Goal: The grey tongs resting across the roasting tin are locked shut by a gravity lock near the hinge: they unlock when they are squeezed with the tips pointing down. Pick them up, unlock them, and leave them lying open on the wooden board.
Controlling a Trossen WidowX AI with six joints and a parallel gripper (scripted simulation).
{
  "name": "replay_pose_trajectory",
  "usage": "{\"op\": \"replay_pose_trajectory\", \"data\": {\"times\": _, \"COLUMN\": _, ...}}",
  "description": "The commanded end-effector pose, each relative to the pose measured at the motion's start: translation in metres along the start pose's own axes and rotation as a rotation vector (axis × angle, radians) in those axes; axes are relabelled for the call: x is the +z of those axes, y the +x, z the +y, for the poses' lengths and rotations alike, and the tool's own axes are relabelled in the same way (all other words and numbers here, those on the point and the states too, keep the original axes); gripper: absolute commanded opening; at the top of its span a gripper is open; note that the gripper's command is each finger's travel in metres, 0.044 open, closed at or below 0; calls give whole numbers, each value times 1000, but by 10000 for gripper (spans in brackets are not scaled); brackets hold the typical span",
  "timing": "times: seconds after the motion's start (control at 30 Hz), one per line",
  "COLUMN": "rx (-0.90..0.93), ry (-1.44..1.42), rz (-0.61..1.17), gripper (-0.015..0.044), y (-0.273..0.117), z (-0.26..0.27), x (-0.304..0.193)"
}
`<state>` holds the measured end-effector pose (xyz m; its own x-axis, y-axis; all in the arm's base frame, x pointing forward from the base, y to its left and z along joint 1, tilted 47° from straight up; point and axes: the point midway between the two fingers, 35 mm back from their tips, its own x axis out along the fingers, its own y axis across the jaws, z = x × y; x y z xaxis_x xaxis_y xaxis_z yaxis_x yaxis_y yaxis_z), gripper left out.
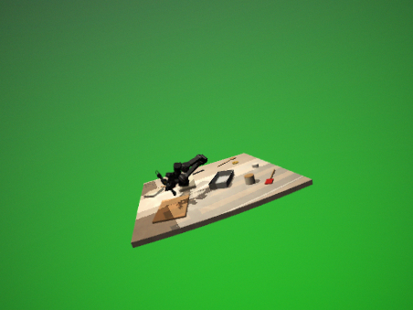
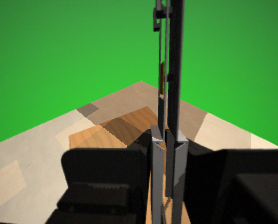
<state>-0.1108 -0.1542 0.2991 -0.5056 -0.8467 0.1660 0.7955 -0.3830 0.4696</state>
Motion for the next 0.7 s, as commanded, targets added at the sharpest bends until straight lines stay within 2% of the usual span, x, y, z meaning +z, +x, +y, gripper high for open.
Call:
{"op": "replay_pose_trajectory", "data": {"times": 0.0, "rx": -14, "ry": -33, "rz": 35, "gripper": -150, "y": 3, "z": 3, "x": 5}}
{"op": "replay_pose_trajectory", "data": {"times": 0.67, "rx": -94, "ry": -127, "rz": 352, "gripper": -150, "y": 20, "z": -4, "x": -2}}
